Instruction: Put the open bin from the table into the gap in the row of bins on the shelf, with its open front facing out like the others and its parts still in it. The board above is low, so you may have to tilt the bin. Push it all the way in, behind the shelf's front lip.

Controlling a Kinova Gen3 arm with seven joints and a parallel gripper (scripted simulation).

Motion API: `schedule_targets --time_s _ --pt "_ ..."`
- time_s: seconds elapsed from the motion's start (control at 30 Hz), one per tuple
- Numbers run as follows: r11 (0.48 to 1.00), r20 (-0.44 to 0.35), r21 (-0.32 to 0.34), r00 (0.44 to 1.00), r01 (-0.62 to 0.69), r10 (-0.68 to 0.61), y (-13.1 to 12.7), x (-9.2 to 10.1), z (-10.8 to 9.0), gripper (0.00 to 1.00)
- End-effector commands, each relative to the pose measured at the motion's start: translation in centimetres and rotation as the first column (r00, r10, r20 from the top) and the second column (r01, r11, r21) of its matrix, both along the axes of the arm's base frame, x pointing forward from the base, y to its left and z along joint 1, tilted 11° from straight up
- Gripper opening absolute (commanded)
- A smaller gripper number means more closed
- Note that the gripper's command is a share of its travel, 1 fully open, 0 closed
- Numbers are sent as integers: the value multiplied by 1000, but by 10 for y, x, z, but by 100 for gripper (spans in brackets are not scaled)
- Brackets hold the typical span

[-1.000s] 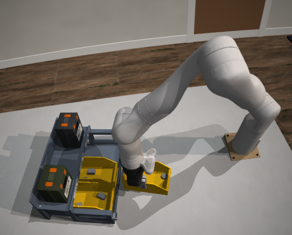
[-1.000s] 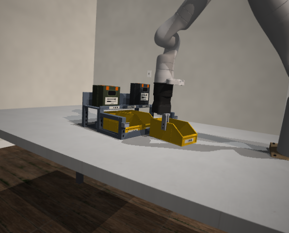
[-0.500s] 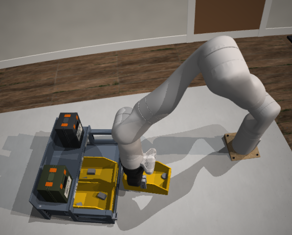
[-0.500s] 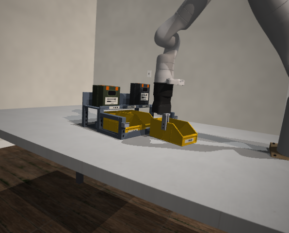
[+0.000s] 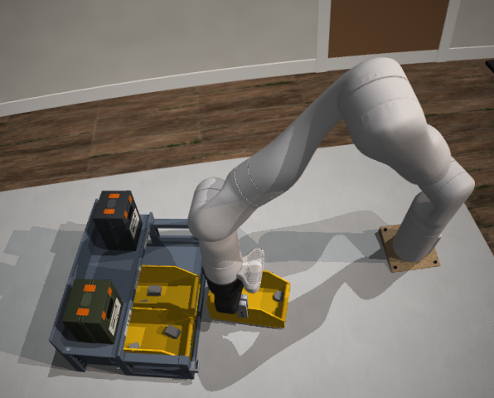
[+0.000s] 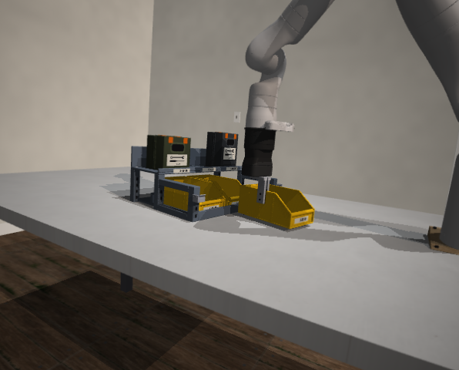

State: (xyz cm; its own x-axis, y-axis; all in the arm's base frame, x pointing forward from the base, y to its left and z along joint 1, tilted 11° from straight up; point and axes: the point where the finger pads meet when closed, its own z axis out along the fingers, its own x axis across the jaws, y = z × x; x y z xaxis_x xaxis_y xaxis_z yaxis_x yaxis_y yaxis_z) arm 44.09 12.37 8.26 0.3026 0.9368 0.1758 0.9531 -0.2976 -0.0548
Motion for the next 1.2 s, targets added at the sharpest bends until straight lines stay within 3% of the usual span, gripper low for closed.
schedule_targets --time_s 0.0,1.17 --pt "1000 7 2 1000 0 0 0 2 5 0" --pt "1000 7 2 1000 0 0 -5 2 31 0"
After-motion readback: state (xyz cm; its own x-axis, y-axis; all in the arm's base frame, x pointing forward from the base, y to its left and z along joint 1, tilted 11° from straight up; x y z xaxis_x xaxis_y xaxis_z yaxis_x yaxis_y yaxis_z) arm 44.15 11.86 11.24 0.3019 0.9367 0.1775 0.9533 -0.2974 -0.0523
